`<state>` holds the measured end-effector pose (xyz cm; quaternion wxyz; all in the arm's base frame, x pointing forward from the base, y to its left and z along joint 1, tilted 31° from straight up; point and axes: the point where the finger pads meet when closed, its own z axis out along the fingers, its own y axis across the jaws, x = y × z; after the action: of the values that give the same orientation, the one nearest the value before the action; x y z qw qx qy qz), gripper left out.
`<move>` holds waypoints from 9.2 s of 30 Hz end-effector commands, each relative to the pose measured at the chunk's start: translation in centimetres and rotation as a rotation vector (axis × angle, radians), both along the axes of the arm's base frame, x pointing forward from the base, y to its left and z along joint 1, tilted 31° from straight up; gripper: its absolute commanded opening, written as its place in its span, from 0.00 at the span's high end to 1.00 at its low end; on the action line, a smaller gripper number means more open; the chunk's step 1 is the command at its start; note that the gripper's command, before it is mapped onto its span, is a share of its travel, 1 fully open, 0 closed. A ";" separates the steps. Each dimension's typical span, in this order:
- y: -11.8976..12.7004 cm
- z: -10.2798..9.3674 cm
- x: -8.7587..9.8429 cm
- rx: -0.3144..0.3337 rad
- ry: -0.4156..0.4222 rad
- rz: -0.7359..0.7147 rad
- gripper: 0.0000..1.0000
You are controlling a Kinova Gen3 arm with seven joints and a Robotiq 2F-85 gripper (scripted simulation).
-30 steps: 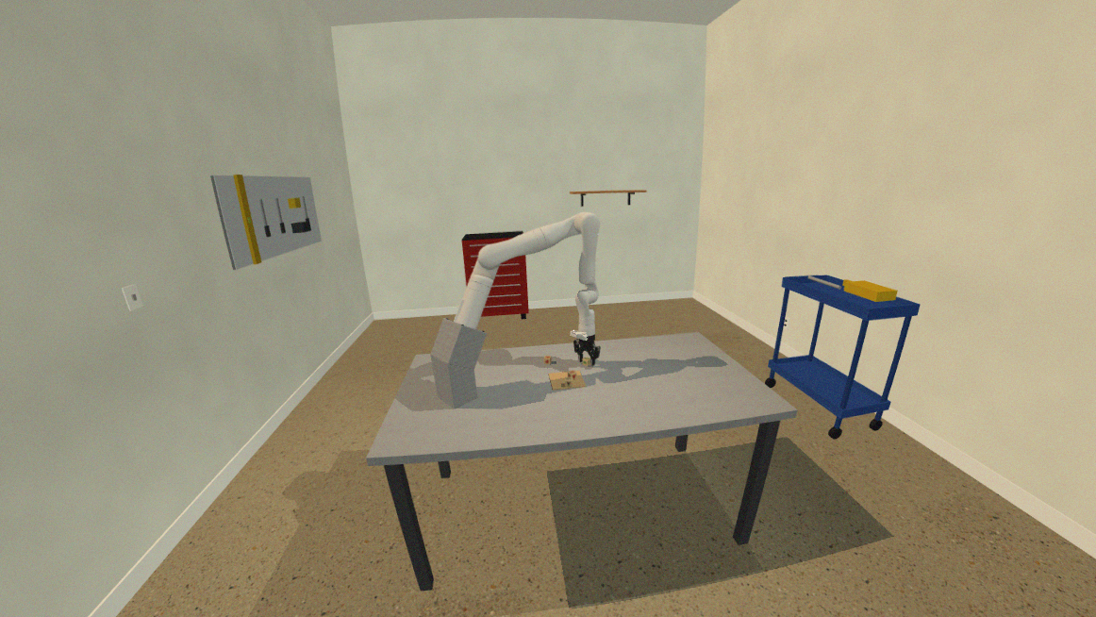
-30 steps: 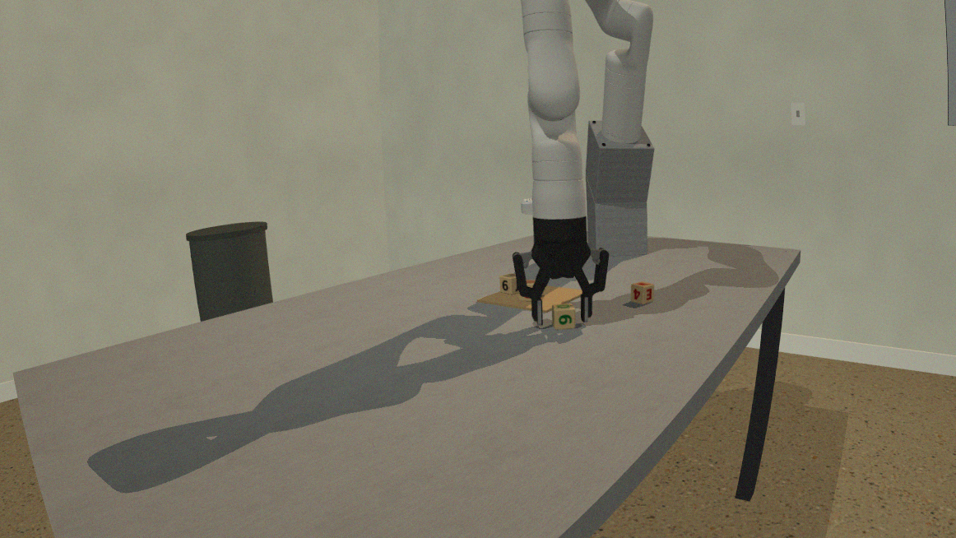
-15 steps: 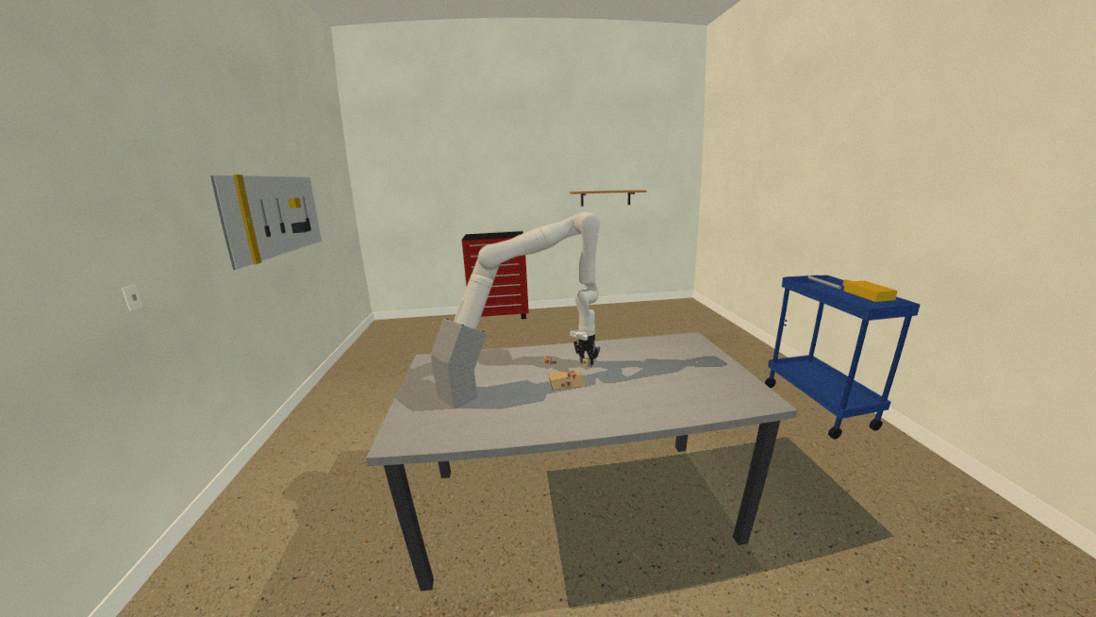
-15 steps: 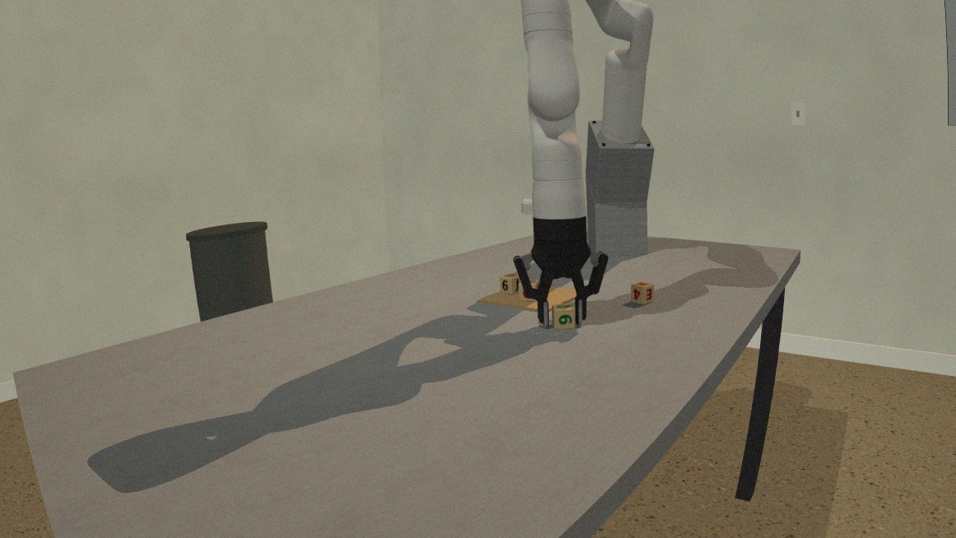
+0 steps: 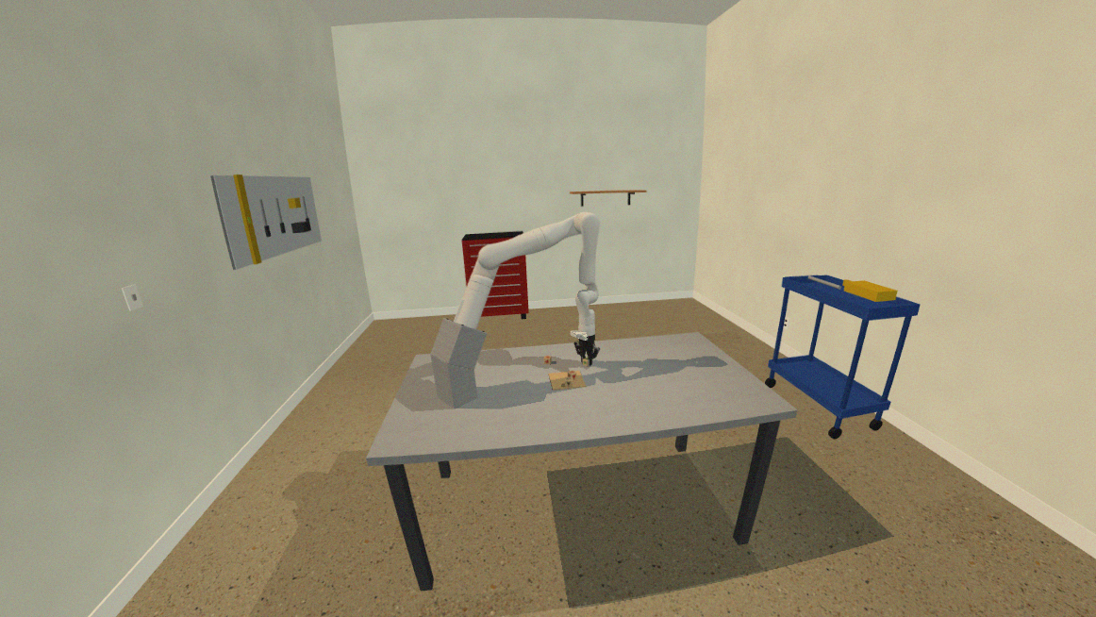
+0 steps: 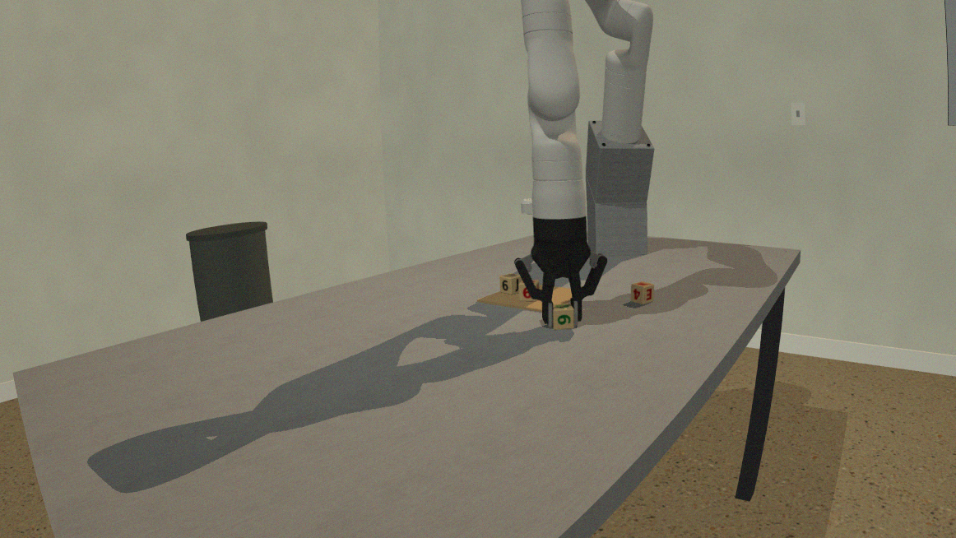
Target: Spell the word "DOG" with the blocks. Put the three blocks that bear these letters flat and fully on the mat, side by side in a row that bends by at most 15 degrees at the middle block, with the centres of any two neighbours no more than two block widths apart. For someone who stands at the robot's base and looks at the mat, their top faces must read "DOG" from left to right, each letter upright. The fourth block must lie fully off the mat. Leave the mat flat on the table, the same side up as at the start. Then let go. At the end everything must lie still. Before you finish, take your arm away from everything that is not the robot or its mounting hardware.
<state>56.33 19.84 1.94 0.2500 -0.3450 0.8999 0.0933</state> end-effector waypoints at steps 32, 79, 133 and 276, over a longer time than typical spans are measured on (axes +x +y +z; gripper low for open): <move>-0.3 0.1 0.2 -0.007 -0.010 0.003 0.74; -3.4 8.8 -3.9 -0.001 -0.008 0.009 0.74; -7.1 3.2 -12.0 0.659 0.615 -1.392 0.74; -6.8 -6.1 -9.9 0.876 0.761 -1.918 0.74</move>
<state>46.42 13.06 -4.27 0.0276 0.6599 0.7001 0.2713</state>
